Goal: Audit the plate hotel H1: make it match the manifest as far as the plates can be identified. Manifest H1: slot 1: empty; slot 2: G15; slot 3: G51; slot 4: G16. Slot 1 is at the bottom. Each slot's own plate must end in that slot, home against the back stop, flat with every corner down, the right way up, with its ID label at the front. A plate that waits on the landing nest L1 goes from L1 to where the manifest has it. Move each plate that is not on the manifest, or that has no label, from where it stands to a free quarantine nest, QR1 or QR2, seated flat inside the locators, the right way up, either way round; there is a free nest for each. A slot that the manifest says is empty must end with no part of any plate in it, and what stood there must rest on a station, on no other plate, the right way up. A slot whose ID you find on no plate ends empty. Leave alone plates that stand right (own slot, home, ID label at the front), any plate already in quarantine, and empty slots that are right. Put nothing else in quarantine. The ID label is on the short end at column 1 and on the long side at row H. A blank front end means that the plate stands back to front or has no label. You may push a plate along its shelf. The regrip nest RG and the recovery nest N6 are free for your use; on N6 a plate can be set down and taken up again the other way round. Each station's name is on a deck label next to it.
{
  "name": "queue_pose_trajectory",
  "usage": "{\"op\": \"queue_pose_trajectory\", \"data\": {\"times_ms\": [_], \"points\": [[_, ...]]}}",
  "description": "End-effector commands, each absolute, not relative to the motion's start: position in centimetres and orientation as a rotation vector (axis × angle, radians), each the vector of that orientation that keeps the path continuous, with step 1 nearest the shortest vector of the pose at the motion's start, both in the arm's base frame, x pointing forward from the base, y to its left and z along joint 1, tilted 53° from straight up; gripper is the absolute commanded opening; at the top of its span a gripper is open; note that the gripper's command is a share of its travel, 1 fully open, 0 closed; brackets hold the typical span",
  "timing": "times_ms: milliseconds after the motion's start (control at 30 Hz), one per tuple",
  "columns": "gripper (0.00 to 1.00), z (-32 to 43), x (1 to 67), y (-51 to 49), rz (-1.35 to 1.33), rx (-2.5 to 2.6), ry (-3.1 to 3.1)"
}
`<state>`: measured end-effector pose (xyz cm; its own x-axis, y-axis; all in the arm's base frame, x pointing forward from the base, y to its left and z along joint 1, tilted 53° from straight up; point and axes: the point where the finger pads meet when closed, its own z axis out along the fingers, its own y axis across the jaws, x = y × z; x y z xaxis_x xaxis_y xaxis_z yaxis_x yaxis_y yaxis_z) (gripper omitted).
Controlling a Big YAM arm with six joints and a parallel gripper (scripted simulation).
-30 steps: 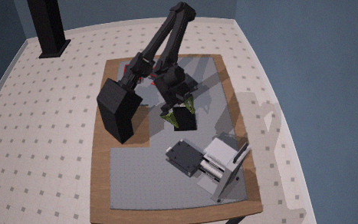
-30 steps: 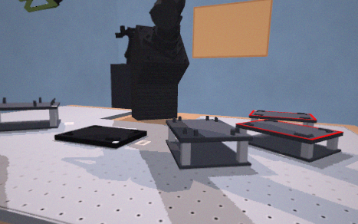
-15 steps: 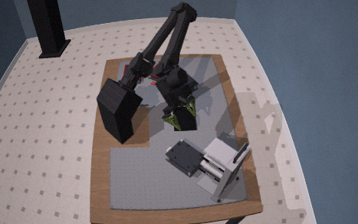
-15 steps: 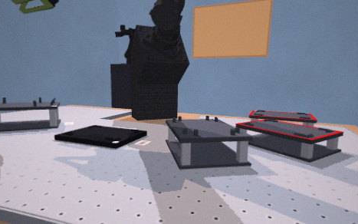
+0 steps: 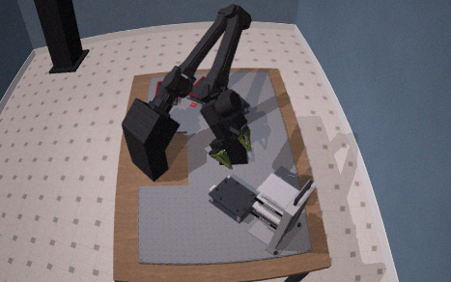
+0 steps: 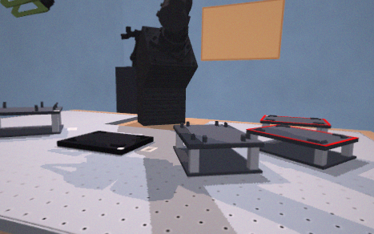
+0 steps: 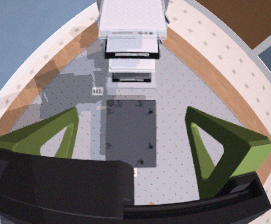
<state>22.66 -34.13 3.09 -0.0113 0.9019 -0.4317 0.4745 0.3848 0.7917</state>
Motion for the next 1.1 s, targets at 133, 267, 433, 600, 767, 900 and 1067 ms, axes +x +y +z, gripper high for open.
{"op": "queue_pose_trajectory", "data": {"times_ms": [133, 267, 433, 600, 767, 900, 1067], "points": [[1.0, 4.0, 24.5, -36.6, 0.513, 1.208, 1.63], [1.0, 3.7, 25.0, -36.7, 0.516, 1.211, 1.63], [1.0, 3.6, 25.5, -37.0, 0.515, 1.209, 1.629], [1.0, 3.4, 26.3, -37.3, 0.516, 1.21, 1.628], [1.0, 3.1, 27.0, -37.6, 0.518, 1.21, 1.627], [1.0, 2.9, 27.6, -37.8, 0.519, 1.211, 1.627], [1.0, 2.6, 27.7, -38.0, 0.518, 1.22, 1.623]]}}
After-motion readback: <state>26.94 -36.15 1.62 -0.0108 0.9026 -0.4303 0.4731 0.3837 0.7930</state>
